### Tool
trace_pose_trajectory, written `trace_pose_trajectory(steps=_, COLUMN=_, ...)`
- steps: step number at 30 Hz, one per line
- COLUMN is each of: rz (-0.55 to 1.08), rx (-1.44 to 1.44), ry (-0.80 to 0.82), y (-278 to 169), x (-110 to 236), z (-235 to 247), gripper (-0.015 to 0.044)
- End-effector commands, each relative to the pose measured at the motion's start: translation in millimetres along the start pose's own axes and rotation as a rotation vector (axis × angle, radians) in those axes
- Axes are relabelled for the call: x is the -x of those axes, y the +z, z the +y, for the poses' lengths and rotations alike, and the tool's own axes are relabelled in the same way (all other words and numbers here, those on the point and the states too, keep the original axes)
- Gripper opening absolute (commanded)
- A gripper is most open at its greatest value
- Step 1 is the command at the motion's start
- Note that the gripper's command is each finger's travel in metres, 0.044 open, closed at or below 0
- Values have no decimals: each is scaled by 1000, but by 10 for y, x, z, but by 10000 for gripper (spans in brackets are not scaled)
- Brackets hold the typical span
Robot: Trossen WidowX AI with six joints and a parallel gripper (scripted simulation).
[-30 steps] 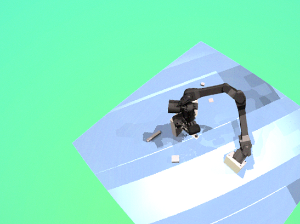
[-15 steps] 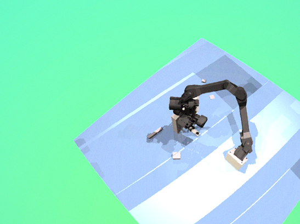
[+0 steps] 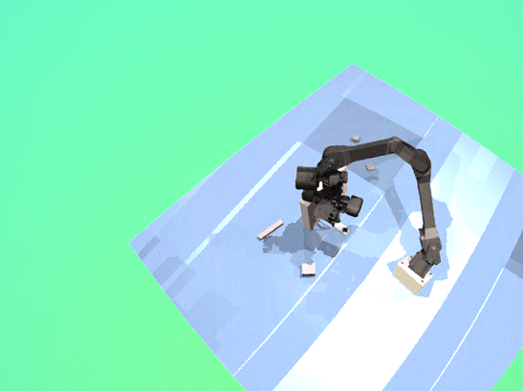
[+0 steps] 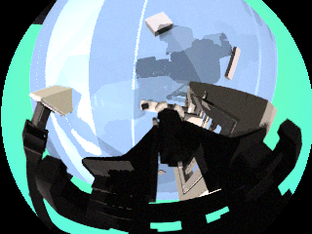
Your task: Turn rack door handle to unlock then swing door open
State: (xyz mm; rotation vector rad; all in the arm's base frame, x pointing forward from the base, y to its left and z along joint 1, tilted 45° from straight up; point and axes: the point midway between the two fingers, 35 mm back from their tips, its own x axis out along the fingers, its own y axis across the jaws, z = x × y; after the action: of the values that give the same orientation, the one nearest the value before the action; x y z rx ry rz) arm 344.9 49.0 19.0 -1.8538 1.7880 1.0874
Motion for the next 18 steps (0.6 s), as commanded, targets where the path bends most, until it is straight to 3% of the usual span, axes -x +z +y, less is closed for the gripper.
trace_pose_trajectory(steps=1, rz=5, rx=24, ry=0, y=-16, x=-6, z=-2, gripper=79)
trace_pose_trajectory(steps=9, rz=5, rx=24, ry=0, y=-16, x=-6, z=-2, gripper=289)
trace_pose_trajectory(steps=18, rz=5, rx=-298, ry=-1, y=-16, x=-6, z=-2, gripper=299)
